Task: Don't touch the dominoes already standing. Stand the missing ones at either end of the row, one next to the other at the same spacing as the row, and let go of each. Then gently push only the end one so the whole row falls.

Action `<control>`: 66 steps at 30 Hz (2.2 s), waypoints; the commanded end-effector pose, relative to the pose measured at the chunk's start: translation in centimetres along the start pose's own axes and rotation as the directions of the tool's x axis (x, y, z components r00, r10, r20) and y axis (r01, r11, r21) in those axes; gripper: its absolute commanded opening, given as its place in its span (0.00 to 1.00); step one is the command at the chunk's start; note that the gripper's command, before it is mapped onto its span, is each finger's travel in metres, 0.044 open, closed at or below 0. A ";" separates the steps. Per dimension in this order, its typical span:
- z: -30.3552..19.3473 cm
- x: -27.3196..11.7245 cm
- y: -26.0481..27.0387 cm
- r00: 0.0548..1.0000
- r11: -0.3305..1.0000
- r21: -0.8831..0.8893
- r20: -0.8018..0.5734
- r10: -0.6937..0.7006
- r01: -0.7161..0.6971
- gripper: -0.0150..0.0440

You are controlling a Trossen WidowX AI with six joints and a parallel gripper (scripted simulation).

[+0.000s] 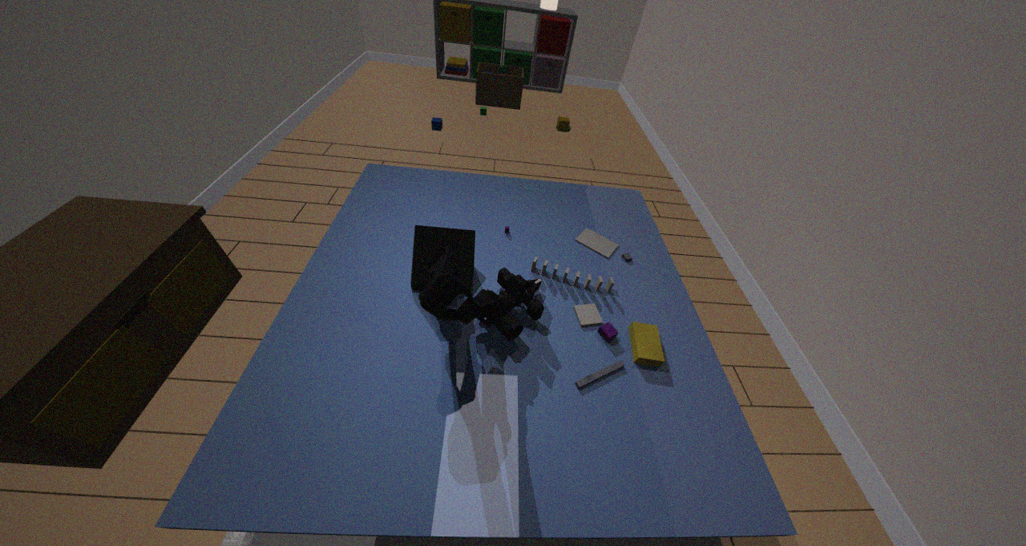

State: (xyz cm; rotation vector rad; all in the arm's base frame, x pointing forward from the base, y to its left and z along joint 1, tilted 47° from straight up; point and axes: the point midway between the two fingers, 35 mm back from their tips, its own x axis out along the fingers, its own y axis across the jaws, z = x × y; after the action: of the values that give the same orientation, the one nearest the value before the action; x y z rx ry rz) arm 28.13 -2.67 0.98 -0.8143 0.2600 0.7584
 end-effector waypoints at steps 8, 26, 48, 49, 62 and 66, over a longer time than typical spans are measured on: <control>-0.3 0.1 0.1 1.000 1.000 -0.003 0.009 0.000 0.000 0.30; -0.2 0.1 0.1 1.000 1.000 -0.003 0.008 0.000 0.000 1.00; 6.0 5.7 1.5 0.899 0.830 0.556 -0.335 0.281 -0.053 1.00; 6.4 6.0 1.5 0.887 0.807 0.590 -0.359 0.292 -0.027 1.00; 7.4 6.0 3.8 0.546 0.458 0.670 -0.742 0.390 0.584 1.00; 7.1 4.7 3.3 0.347 0.327 0.444 -0.883 0.316 0.834 1.00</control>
State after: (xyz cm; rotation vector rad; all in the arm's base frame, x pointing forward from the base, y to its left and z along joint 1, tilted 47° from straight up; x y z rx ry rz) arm 29.38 7.40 1.16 -0.0401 1.3819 -0.0625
